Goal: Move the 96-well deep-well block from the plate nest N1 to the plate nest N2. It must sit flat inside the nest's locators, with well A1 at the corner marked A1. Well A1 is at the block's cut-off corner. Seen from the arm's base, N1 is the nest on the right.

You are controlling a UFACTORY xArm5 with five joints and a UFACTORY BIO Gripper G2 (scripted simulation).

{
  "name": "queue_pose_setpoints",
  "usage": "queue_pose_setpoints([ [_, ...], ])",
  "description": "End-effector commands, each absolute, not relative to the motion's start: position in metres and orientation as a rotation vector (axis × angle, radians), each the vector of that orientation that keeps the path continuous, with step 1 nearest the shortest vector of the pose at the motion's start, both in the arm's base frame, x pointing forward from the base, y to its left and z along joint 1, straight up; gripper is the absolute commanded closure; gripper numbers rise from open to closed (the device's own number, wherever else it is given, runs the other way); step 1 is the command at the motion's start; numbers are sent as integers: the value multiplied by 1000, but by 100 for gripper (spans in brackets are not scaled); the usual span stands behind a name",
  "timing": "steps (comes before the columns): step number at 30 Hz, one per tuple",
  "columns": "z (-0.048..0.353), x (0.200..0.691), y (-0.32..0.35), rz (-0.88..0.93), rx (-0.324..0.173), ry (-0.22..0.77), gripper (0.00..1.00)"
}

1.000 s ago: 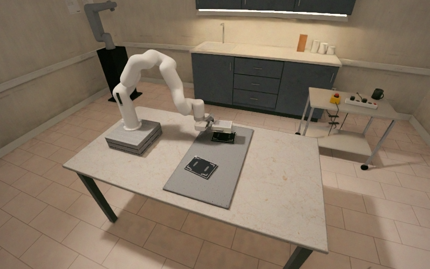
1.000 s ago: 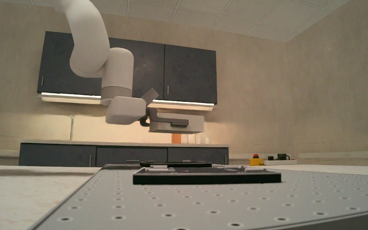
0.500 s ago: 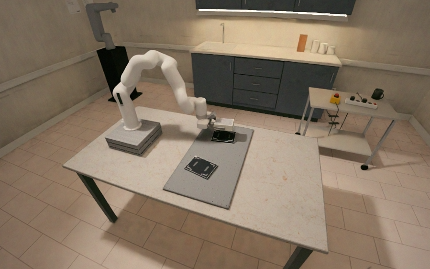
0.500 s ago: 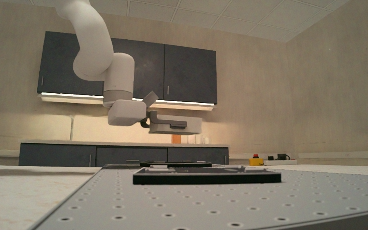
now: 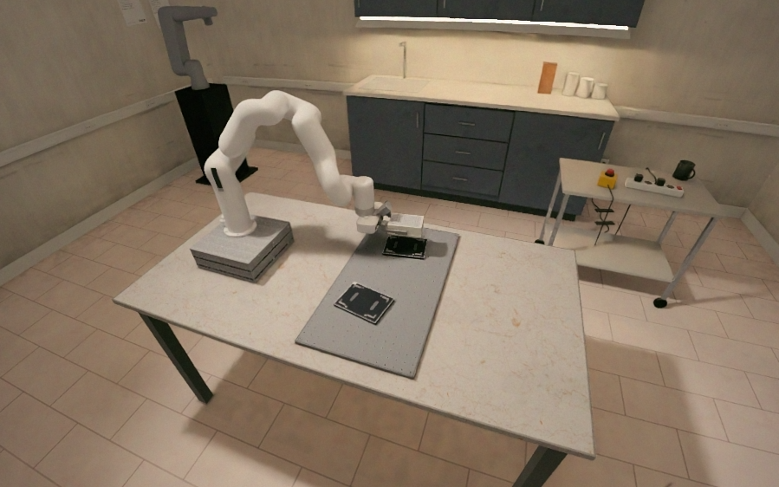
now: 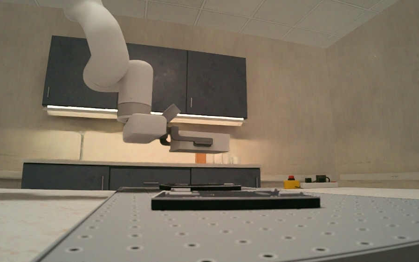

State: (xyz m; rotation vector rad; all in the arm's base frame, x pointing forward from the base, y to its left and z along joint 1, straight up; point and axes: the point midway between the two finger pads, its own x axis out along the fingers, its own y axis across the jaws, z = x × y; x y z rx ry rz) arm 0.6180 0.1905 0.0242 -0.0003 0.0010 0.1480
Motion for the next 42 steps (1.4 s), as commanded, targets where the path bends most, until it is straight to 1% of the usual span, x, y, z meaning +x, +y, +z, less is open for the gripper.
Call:
queue_pose_setpoints([
  [1, 26, 619, 191, 148, 5, -2, 100],
  [13, 26, 619, 191, 148, 5, -2, 100],
  [42, -15, 619, 191, 148, 5, -2, 100],
])
